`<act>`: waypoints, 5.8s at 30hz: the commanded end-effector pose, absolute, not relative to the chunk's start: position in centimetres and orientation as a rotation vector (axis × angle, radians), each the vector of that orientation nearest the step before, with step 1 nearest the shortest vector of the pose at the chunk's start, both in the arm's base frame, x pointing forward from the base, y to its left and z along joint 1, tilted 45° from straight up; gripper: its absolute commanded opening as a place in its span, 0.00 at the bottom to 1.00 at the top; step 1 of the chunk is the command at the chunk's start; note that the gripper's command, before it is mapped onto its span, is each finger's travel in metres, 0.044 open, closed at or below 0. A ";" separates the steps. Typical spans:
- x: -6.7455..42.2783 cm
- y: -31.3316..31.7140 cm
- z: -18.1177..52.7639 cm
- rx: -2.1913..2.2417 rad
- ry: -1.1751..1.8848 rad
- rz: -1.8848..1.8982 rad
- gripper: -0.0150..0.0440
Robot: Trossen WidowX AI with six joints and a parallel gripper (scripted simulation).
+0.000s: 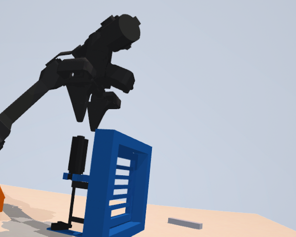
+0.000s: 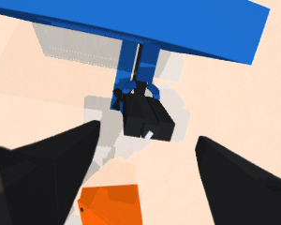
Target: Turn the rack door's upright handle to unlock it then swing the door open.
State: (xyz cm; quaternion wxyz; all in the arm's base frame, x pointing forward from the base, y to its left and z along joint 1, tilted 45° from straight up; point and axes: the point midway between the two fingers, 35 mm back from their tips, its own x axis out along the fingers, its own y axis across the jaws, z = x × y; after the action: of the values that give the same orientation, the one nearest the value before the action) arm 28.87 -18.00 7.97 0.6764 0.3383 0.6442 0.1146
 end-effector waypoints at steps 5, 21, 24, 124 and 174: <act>28.1 -18.5 7.5 0.887 1.470 0.315 0.74; 28.5 -17.2 6.0 0.887 1.469 0.315 0.74; 28.6 -16.9 5.7 0.887 1.469 0.315 0.74; 29.0 -13.8 2.5 2.286 1.474 -1.364 0.27; 29.0 -13.8 2.5 1.055 1.521 0.163 0.74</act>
State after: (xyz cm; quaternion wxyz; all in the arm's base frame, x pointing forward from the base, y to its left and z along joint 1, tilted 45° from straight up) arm 29.00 -13.78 2.47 0.5577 0.5040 0.6593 0.0145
